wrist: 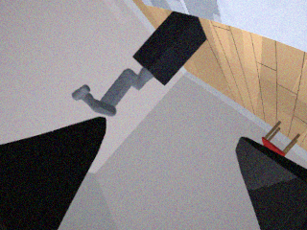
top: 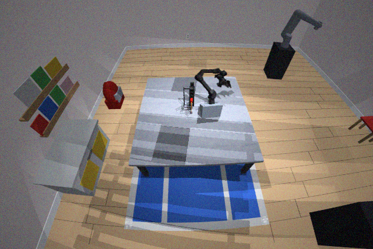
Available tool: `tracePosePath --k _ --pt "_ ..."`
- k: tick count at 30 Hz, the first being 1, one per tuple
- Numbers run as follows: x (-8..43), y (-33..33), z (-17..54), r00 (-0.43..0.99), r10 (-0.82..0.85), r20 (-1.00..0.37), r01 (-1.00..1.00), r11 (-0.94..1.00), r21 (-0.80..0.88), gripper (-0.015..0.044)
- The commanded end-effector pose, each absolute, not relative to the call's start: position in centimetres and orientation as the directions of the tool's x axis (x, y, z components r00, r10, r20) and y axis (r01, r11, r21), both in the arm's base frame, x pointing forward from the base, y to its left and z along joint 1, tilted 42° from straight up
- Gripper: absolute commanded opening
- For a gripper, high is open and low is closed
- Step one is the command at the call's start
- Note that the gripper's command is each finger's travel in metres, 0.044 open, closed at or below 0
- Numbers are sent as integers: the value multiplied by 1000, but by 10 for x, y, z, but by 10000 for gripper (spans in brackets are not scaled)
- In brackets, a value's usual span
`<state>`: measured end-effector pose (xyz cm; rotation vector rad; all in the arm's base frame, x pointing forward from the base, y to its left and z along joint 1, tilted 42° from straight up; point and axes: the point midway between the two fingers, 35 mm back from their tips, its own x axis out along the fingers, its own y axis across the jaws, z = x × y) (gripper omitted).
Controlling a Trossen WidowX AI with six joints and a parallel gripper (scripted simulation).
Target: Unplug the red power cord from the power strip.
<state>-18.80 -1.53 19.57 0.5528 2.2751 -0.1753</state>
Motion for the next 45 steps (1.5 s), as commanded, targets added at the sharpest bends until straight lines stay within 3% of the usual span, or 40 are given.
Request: tracePosePath --k 1,9,27,45 --pt "-188 -16 196 -607 333 -721 441 897 43 374" --pt "-187 -50 196 -635 227 -738 372 927 -35 164" --pt "-139 -173 191 -628 -134 -766 75 970 -231 160" --pt "6 -277 186 -357 -523 -774 -46 837 -545 160"
